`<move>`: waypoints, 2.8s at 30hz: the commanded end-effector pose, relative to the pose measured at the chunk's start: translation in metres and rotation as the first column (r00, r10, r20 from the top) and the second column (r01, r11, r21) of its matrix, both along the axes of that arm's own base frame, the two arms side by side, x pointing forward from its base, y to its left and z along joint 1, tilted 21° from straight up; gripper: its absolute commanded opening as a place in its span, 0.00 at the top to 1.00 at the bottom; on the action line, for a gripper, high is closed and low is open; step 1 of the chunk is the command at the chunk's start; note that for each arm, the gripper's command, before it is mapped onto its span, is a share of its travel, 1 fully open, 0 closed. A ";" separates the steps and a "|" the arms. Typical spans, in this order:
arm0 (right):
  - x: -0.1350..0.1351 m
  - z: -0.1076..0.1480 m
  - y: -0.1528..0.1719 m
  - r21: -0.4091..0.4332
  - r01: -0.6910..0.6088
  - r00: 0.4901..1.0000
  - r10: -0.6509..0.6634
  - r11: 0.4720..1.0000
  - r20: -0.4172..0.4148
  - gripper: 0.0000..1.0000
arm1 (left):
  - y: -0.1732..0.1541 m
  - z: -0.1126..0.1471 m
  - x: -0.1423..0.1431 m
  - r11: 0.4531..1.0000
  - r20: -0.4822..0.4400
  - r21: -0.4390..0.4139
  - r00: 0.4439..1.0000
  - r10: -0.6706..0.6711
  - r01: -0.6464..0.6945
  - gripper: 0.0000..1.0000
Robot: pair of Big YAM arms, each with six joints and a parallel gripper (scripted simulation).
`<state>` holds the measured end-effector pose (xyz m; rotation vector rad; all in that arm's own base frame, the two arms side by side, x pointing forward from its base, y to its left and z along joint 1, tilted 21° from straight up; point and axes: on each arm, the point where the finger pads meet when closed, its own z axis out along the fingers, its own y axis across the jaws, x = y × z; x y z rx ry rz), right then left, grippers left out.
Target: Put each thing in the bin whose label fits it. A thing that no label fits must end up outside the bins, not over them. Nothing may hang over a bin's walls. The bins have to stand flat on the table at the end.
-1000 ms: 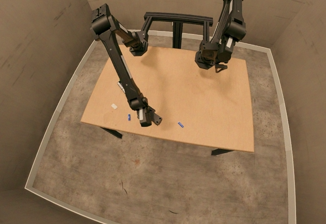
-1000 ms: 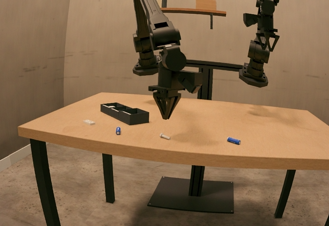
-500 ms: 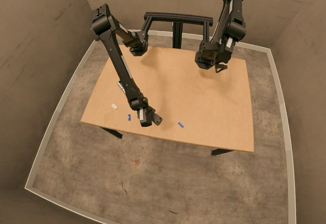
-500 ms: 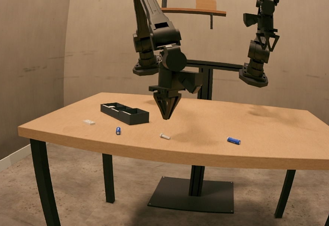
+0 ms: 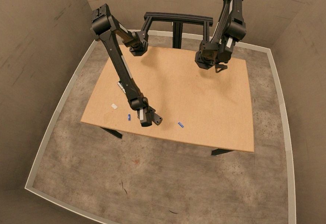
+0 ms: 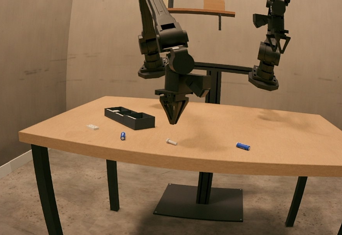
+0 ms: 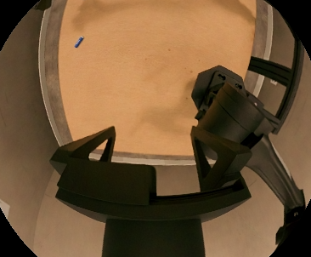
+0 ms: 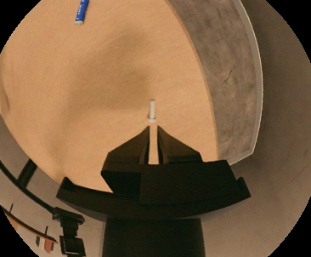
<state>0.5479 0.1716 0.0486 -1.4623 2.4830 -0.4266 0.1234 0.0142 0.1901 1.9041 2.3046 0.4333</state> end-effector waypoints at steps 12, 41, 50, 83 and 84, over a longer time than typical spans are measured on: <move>0.004 -0.001 0.016 0.007 -0.010 1.000 0.010 1.000 0.018 0.90 | 0.000 0.033 0.005 1.000 0.071 -0.009 0.998 -0.004 0.004 0.00; 0.005 0.046 0.018 0.041 0.029 0.997 -0.032 0.999 0.064 0.71 | 0.000 0.033 0.005 1.000 0.071 -0.009 0.998 -0.004 0.004 0.00; 0.007 0.047 0.019 0.040 0.029 0.997 -0.032 0.999 0.063 0.71 | 0.000 0.033 0.005 1.000 0.071 -0.009 0.998 -0.004 0.004 0.00; 0.001 -0.013 -0.001 0.008 0.032 0.999 -0.032 0.999 0.001 0.71 | 0.000 0.033 0.005 1.000 0.071 -0.009 0.998 -0.004 0.004 0.00; 0.003 -0.017 -0.006 0.009 0.038 0.999 -0.038 0.999 0.001 0.71 | 0.000 0.033 0.005 1.000 0.071 -0.009 0.998 -0.004 0.004 0.00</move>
